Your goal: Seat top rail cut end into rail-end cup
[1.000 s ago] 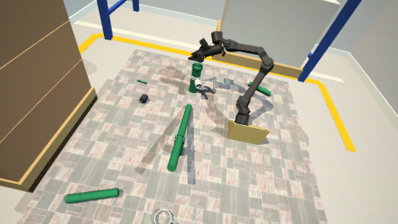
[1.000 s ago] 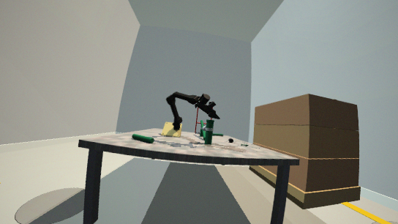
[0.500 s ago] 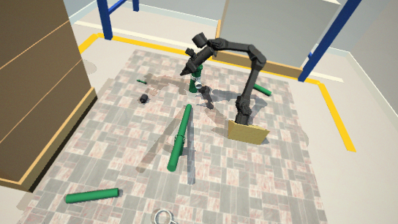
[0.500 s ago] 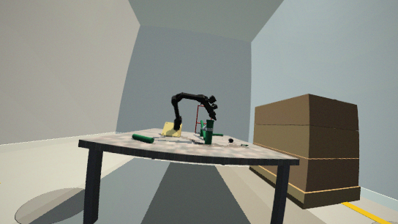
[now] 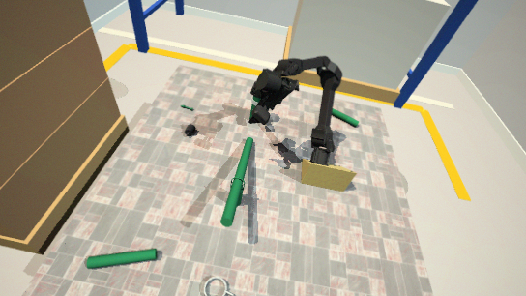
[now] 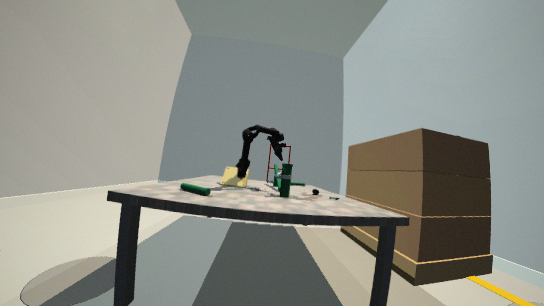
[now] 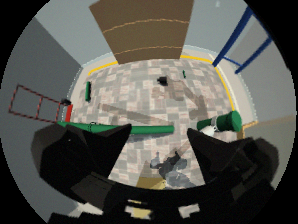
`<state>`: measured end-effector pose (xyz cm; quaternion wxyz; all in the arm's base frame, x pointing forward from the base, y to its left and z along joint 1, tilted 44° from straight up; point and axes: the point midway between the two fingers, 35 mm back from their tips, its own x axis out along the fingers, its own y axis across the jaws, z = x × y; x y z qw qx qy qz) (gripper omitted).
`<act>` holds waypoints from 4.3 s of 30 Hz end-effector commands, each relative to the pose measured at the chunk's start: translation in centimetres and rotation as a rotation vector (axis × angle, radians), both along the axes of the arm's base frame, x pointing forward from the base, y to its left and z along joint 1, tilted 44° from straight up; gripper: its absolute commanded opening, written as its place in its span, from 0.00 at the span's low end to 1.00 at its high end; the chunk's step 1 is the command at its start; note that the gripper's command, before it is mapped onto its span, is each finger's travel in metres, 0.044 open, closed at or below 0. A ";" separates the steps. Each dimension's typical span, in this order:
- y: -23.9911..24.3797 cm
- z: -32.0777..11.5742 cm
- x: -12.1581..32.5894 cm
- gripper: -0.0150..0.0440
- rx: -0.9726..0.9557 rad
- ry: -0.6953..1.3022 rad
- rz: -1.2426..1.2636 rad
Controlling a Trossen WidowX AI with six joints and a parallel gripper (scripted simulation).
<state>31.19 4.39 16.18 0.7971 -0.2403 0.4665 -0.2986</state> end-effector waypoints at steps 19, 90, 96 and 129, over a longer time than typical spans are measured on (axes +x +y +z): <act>-8.1 5.3 -2.6 1.00 -0.239 0.739 0.629; -19.7 4.2 -6.7 1.00 -0.667 1.298 1.389; -20.3 3.5 -6.4 1.00 -0.668 1.298 1.389; -21.8 1.5 -5.6 0.41 -0.670 1.299 1.387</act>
